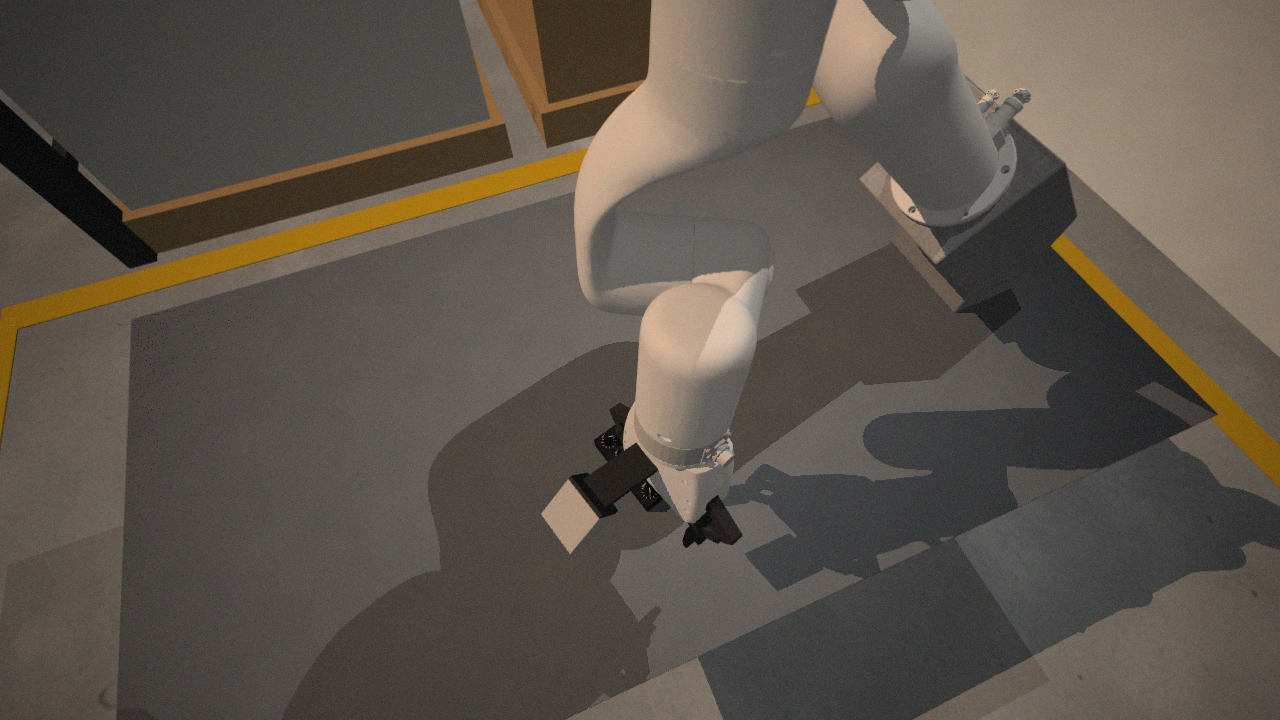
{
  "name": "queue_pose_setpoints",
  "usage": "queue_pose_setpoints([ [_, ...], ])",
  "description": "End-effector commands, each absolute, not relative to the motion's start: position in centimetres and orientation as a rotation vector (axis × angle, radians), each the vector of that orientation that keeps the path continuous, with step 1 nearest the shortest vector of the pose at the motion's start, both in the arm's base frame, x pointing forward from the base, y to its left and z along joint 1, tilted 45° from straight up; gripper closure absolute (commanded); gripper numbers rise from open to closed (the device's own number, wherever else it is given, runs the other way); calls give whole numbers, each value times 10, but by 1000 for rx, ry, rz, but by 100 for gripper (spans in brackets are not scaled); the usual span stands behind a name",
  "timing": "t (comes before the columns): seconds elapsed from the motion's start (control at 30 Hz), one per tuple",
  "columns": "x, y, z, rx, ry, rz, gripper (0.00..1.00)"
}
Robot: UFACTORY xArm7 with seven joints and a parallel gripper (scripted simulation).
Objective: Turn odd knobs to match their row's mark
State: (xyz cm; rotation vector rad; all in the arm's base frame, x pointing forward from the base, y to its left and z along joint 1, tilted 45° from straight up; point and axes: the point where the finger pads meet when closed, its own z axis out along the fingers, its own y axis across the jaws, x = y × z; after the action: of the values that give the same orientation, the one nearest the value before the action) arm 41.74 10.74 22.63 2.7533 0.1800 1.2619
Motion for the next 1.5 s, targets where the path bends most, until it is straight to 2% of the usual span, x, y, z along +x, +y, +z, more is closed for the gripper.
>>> queue_pose_setpoints([
  [0.0, 418, 106, 227, 2753, 181, 1262, 0],
  [0.07, 416, 85, 218, 2754, 165, 1224, 0],
  [0.53, 416, 85, 218, 2754, 165, 1224, 0],
  [0.6, 411, 53, 204, 2759, 143, 1164, 0],
  [1.47, 406, 36, 195, 2764, 131, 1129, 0],
])
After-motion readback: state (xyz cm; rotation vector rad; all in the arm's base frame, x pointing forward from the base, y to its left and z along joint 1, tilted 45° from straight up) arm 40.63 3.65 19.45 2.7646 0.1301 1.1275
